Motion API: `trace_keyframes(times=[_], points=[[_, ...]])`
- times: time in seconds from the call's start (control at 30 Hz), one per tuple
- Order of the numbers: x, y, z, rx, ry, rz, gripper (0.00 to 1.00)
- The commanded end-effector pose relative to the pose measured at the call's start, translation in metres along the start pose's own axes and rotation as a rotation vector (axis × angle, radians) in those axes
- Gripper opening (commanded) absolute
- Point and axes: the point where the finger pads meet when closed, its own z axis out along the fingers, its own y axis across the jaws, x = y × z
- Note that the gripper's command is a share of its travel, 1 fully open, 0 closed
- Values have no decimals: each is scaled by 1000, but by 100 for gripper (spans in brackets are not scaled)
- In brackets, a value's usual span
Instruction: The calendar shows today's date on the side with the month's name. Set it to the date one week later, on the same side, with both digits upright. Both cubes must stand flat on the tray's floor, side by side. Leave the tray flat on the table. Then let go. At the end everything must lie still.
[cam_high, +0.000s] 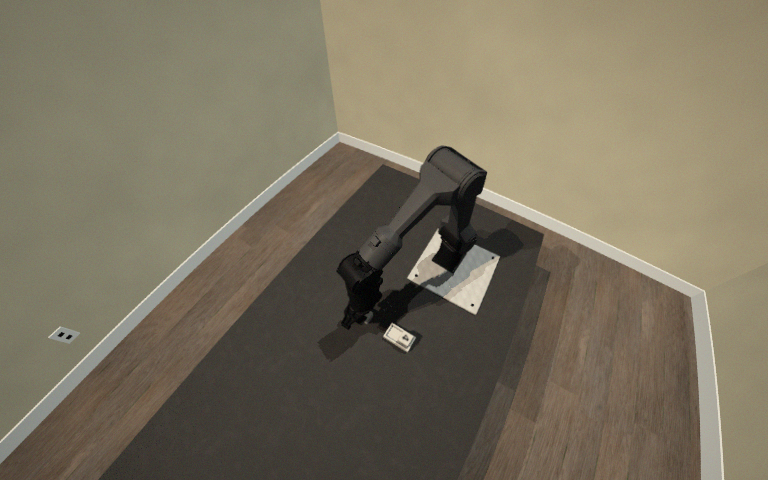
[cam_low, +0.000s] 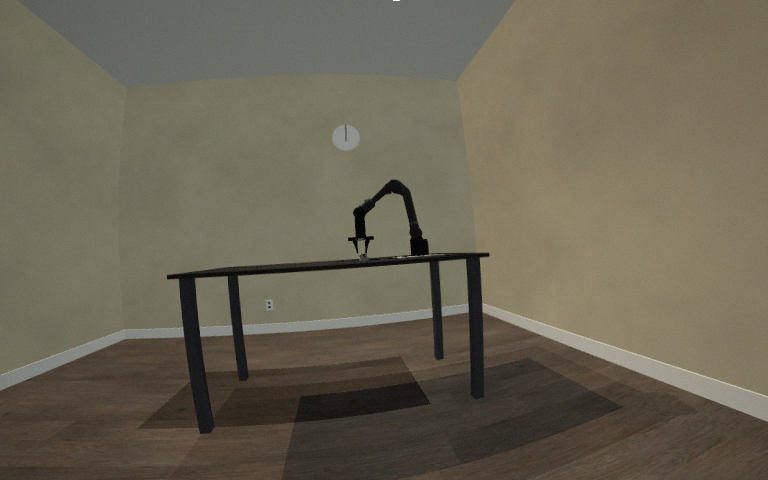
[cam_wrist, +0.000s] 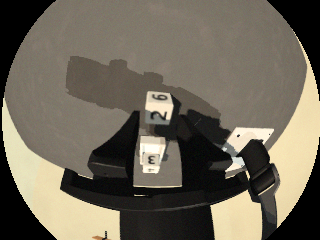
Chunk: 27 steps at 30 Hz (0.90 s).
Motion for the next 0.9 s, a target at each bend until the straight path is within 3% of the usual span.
trace_keyframes(times=[0.0,0.87], points=[[0,-1,1,3,0,0,59],[0,-1,19,4,0,0,59]])
